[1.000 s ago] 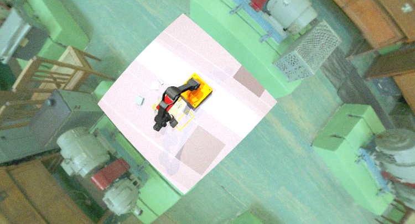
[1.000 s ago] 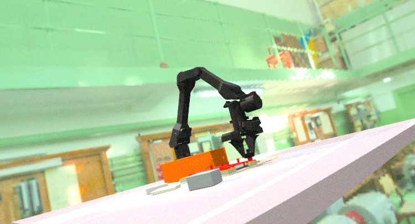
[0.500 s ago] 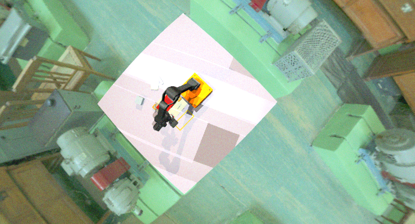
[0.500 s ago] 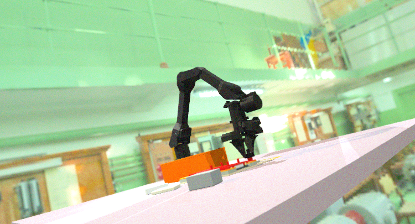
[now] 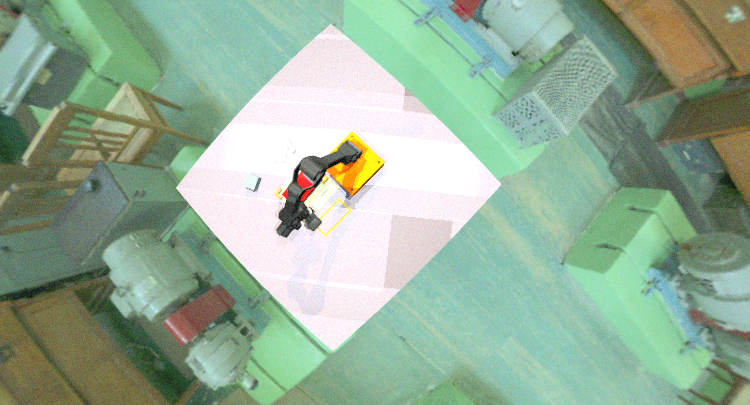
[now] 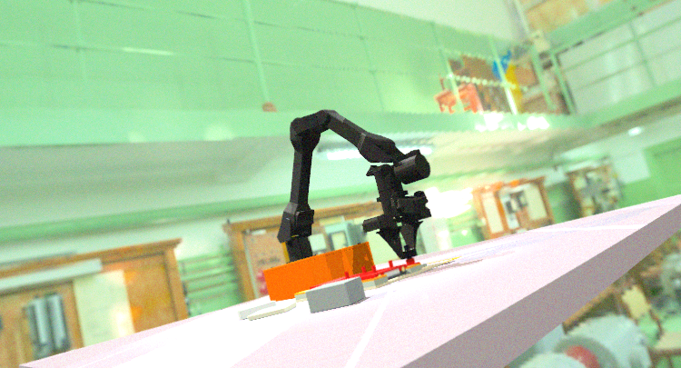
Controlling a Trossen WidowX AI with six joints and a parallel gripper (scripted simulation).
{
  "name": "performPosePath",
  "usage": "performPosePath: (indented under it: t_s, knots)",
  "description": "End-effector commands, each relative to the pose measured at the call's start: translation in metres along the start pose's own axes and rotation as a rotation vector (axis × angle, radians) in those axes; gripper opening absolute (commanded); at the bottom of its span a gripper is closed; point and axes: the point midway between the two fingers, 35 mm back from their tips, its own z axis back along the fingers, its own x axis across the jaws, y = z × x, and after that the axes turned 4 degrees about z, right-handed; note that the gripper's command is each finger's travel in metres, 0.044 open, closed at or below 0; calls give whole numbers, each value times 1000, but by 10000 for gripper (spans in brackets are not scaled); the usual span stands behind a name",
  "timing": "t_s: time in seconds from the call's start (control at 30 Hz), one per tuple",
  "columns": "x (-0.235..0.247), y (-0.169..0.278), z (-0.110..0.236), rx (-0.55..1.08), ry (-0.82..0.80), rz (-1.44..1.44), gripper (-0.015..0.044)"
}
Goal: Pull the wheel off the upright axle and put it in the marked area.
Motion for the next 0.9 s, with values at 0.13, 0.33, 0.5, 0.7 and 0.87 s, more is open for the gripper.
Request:
performPosePath:
  t_s: [0.13,0.33,0.5,0.7,0.87]
  knots:
    - [0,-1,6,-8,0,0,0]
    - [0,-1,8,-8,0,0,0]
    - [0,-1,9,-9,0,0,0]
    - [0,-1,11,-10,1,0,0]
    - [0,-1,13,-11,1,0,0]
